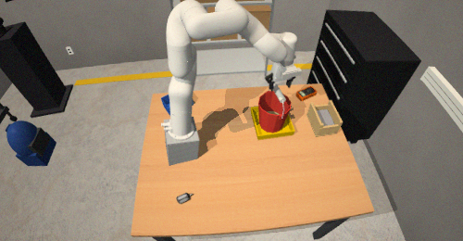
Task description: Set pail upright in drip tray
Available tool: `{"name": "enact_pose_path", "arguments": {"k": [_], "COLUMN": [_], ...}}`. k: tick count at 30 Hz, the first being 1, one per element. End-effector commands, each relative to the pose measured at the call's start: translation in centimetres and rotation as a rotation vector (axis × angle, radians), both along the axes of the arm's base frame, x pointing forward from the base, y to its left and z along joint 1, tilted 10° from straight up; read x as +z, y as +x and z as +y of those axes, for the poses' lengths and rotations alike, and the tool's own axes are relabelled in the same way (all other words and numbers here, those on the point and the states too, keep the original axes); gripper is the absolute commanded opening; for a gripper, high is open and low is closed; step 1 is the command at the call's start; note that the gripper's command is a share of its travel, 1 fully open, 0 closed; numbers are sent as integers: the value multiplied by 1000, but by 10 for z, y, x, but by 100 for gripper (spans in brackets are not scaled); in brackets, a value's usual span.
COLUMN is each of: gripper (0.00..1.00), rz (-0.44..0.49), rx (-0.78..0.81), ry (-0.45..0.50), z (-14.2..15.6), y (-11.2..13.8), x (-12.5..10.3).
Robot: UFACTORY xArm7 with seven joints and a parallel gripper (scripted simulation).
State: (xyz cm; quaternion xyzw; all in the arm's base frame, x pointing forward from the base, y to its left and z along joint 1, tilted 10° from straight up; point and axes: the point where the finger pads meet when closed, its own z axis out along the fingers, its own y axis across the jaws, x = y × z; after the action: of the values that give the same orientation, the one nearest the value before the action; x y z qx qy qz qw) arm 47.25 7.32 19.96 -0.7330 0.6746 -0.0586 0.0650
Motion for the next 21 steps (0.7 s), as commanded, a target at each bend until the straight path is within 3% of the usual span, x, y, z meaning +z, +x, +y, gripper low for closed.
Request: {"name": "enact_pose_path", "arguments": {"k": [1, 21], "gripper": [100, 100], "rz": [-6, -6], "rx": [0, 0], "ry": [0, 0], "z": [0, 0], "y": [0, -5], "x": [11, 35]}}
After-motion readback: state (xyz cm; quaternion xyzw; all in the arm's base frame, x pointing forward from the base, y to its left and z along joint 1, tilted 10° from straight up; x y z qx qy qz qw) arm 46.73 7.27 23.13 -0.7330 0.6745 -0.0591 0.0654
